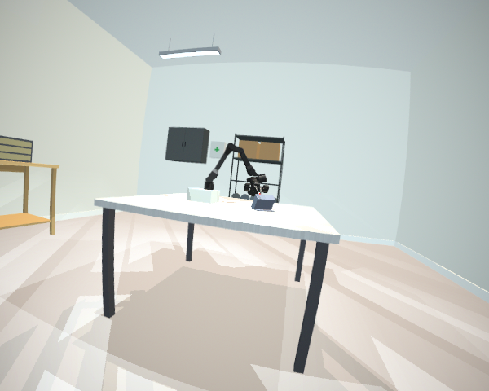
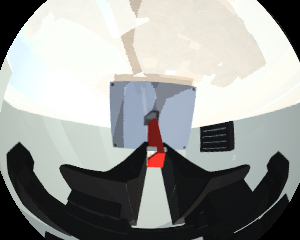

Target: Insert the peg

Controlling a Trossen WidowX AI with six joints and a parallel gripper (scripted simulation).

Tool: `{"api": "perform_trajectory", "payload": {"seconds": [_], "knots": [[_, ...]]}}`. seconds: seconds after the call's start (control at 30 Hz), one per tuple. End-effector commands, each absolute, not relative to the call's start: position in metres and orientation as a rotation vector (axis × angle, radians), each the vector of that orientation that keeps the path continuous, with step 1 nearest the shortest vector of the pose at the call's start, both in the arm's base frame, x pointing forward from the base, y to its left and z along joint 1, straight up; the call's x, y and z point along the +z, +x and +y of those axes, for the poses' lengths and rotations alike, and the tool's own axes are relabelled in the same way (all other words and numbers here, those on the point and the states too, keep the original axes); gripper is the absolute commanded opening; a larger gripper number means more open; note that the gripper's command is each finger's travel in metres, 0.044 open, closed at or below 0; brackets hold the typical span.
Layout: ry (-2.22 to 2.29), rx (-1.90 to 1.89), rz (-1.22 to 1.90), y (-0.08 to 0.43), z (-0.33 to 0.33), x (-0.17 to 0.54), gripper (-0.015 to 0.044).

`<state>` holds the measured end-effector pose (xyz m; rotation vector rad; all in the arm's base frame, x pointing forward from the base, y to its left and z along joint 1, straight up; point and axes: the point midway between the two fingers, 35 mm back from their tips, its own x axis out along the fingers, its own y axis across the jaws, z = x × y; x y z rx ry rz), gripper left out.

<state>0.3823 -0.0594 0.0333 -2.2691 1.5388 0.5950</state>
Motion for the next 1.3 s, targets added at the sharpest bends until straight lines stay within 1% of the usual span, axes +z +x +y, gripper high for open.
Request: {"api": "perform_trajectory", "payload": {"seconds": [0.0,1.27], "knots": [[-2.274,0.608,1.542,0.3826,-0.0622,0.0281,0.0],[-2.27,0.594,1.541,0.3843,-0.0669,0.0246,0.0]]}}
